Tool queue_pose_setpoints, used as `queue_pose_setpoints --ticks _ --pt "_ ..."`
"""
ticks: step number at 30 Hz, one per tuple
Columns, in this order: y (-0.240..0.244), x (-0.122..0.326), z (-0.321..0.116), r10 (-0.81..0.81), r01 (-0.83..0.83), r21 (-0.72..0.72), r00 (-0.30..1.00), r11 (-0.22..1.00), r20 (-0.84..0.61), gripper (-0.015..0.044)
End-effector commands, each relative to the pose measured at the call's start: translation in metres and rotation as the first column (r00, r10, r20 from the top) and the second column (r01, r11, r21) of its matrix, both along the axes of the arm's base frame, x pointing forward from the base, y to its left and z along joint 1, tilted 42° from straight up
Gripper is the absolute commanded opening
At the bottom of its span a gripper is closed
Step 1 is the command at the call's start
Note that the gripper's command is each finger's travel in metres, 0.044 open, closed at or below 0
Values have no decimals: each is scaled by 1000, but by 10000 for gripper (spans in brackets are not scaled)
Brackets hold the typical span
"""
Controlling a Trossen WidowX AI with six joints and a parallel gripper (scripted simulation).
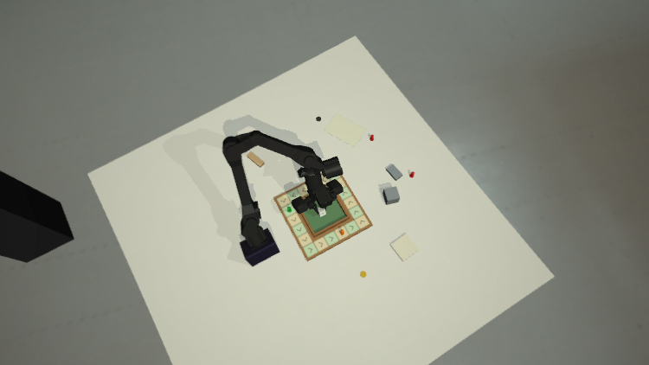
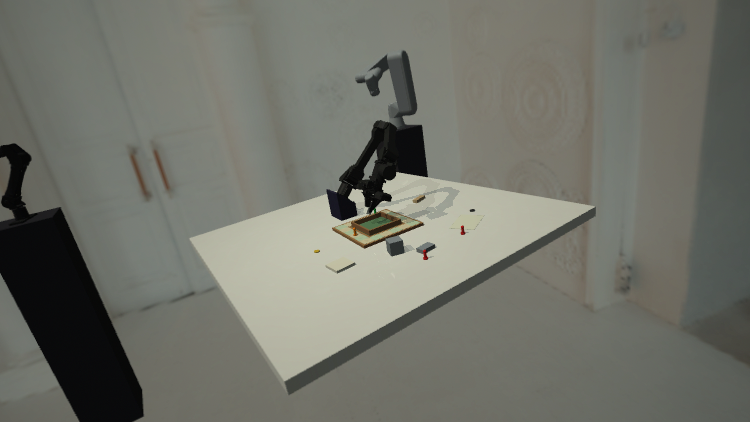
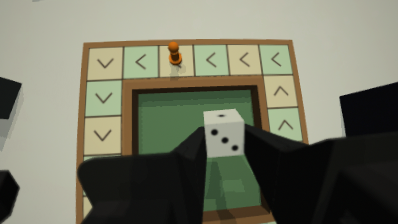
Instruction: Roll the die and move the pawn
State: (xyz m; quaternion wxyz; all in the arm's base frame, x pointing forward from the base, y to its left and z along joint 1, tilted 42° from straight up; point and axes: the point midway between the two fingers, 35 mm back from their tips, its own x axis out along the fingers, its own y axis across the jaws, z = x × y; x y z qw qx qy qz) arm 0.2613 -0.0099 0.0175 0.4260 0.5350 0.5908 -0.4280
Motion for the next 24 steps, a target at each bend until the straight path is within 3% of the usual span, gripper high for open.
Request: queue_pose_setpoints --ticks 1,10,14,18,24 --pt "-1 0 0 -11 13 -133 1000 991 18 0" --pt "0 0 0 -33 75 -370 992 926 118 0" --pt "0 2 7 -34 77 -373 992 924 121 0" --pt "-3 10 45 -34 77 -374 992 924 122 0" --pt "-3 8 46 -34 77 -374 992 924 122 0"
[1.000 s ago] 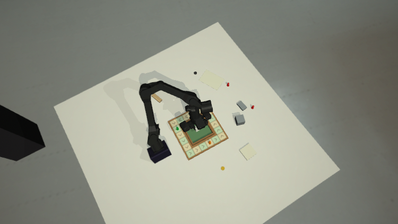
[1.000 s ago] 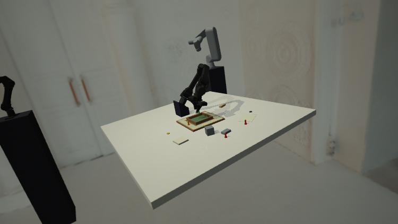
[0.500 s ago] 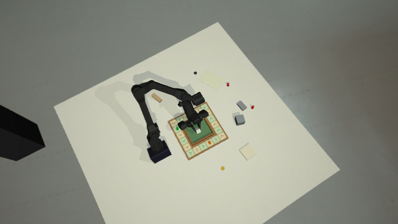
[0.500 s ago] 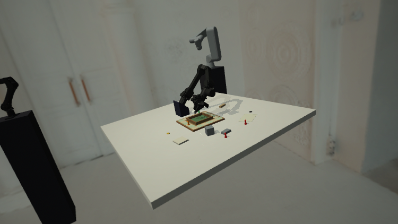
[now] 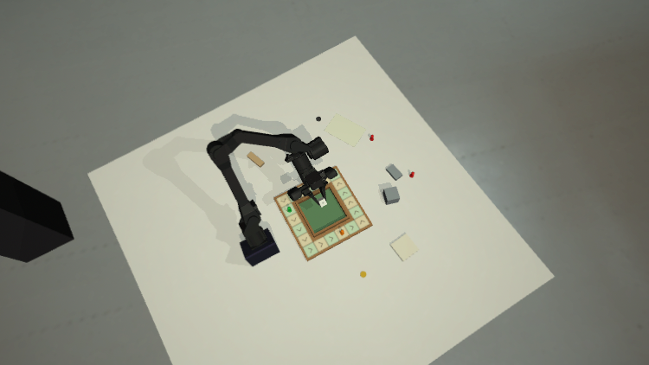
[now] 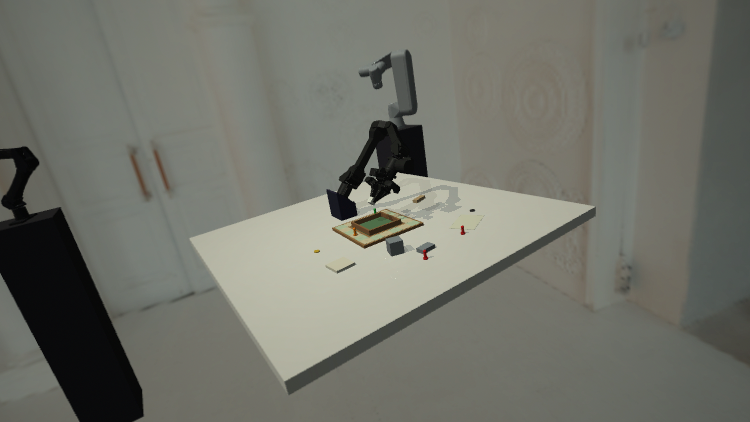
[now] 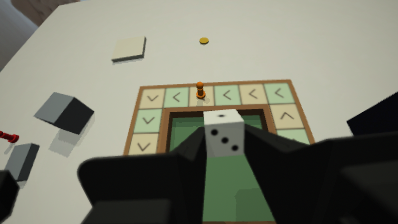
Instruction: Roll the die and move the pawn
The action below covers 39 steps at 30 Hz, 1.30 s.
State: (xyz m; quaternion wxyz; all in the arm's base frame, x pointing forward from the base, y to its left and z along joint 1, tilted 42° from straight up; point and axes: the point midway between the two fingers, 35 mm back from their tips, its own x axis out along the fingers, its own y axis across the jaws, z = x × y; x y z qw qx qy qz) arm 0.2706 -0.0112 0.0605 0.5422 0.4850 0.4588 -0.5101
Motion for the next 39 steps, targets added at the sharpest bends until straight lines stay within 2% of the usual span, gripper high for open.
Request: queue_pose_setpoints --ticks 1,18,26,30,35,37,39 --pt "-1 -1 2 -5 5 -7 1000 1000 -5 0" --pt "0 -1 2 0 0 -1 1000 1000 -8 0" --pt "0 -1 2 0 0 -1 1000 1000 -8 210" --pt "-25 -2 29 -5 5 -8 1000 1000 -5 315" --pt "-27 -3 30 -2 2 7 1000 1000 -13 440" --pt "-24 -5 16 29 -20 141 998 990 -64 440" --pt "-19 -7 -1 68 -30 350 993 936 -96 440"
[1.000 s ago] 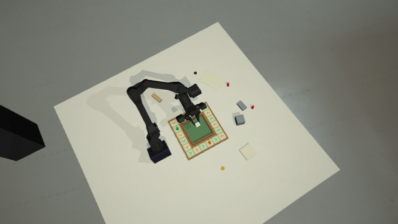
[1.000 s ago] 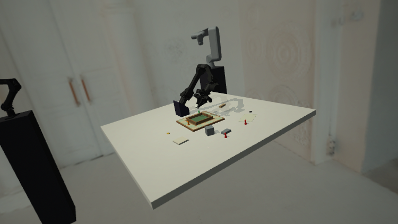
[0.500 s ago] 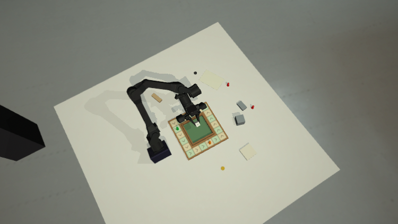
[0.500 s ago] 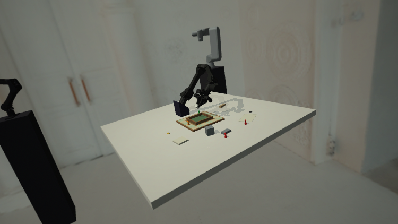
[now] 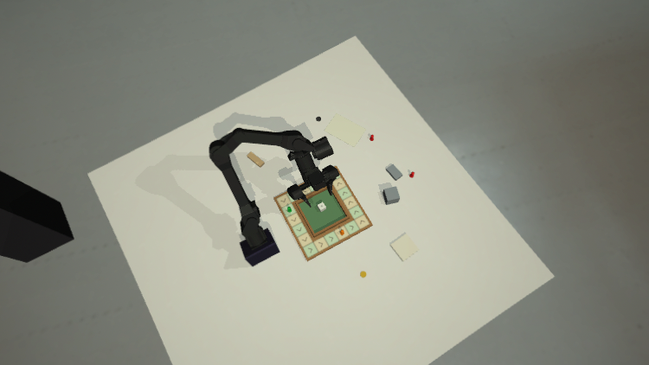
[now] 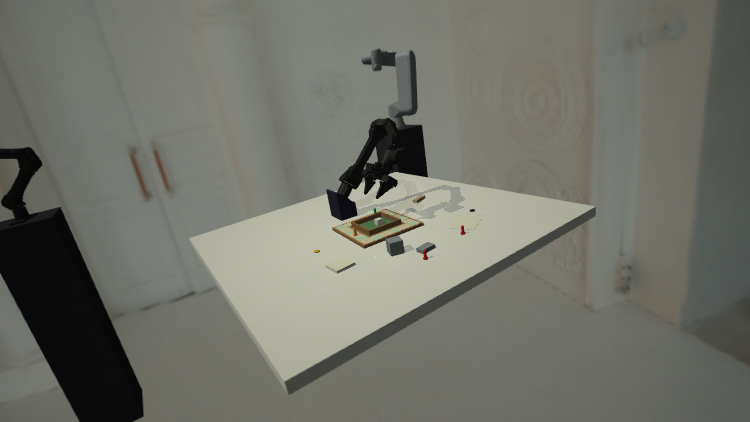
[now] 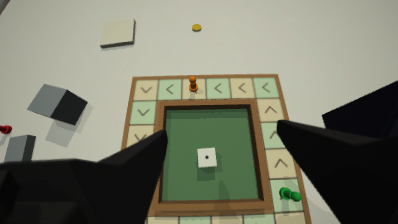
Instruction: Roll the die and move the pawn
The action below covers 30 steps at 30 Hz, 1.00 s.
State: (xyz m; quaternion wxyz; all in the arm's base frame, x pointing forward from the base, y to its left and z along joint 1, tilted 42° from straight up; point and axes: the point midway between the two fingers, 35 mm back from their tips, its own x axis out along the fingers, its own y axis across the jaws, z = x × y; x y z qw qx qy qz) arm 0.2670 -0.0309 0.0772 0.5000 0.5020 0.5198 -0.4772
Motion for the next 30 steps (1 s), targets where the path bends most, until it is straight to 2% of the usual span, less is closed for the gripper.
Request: queue_pose_setpoints --ticks 1,3,5,10,11,12,14,17,21,27,30 --pt "3 -3 -23 25 -7 308 998 951 -54 440" --pt "5 0 -31 13 0 508 1000 862 -23 440" --pt "3 3 -33 -18 4 622 1000 783 16 440" --pt "3 4 -33 -23 4 635 999 773 22 440" --pt "3 -1 -36 -9 19 574 1000 819 -20 440" --pt "3 -1 -36 -9 19 574 1000 819 -20 440" --pt "0 1 -40 31 -33 577 999 816 13 387" --pt "-14 10 -56 202 -257 566 966 783 160 309" --pt "-33 19 -82 420 -553 489 832 675 361 204" --pt "-58 27 -123 649 -875 260 479 409 591 200" --pt "-61 28 -128 665 -899 227 431 374 609 200"
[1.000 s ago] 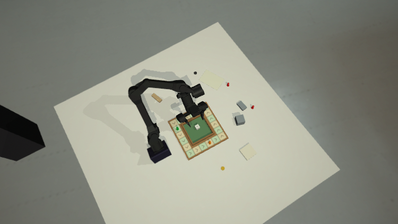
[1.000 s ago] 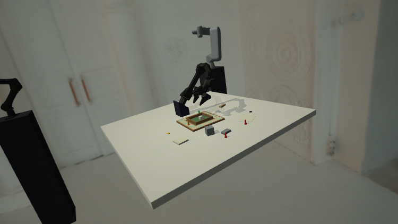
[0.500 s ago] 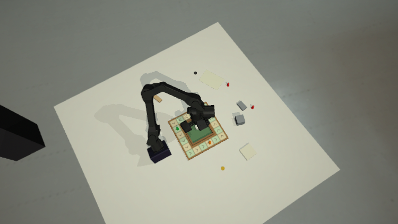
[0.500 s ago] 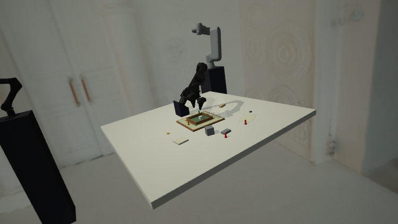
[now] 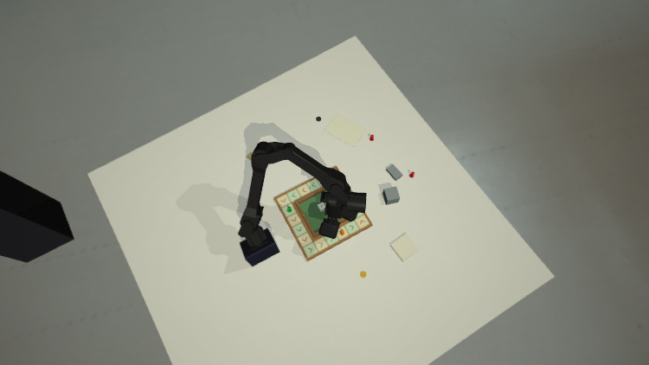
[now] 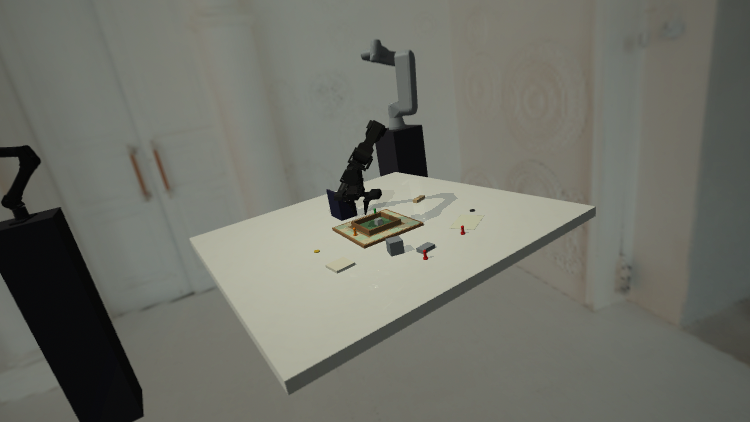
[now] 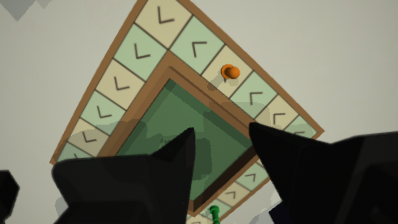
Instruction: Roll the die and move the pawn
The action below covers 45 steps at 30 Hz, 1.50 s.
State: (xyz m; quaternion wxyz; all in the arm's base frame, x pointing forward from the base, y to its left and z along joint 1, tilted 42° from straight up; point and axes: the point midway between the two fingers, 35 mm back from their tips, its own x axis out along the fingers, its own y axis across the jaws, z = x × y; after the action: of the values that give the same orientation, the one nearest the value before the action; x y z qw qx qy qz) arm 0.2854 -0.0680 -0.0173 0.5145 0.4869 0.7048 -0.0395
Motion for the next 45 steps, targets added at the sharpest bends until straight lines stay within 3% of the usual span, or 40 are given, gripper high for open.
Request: queue_pose_setpoints --ticks 1,45 --pt "-24 9 -33 276 -281 -25 917 959 288 200" --pt "8 11 -73 275 -281 -24 917 959 289 200"
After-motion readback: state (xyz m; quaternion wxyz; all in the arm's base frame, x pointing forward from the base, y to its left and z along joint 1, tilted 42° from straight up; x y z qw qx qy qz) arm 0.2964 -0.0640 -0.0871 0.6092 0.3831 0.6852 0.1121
